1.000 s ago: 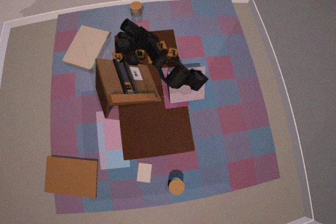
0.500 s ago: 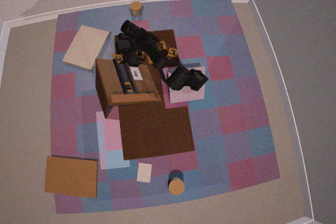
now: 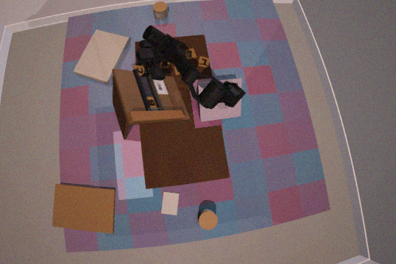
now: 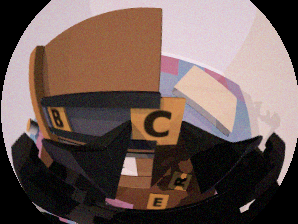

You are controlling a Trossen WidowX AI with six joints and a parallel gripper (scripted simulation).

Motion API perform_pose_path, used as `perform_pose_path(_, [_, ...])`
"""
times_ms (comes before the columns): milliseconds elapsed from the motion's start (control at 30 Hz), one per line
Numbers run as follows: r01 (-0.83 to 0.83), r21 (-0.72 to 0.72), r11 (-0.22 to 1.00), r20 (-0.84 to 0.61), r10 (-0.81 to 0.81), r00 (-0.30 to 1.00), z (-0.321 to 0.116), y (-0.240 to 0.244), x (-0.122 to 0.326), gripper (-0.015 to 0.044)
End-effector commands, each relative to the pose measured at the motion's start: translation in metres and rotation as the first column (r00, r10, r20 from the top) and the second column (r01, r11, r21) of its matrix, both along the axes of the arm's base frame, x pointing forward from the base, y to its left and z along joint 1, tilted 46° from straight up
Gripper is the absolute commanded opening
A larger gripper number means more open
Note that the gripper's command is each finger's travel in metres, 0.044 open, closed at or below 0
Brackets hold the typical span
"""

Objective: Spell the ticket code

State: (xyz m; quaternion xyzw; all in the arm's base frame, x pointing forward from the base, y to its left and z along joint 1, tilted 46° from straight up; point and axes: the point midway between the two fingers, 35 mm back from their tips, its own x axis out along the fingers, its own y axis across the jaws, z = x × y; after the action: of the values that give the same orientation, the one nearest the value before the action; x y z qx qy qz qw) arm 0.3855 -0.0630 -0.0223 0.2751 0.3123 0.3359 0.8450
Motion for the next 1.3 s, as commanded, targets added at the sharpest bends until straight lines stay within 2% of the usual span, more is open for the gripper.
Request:
perform_pose_path(0, [0.003, 0.0, 1.0, -0.009, -0.003, 1.0, 0.0, 0.002, -0.002, 0.0])
perform_pose_path(1267, [0.003, 0.002, 1.0, -0.01, -0.003, 1.0, 0.012, 0.013, -0.008, 0.0])
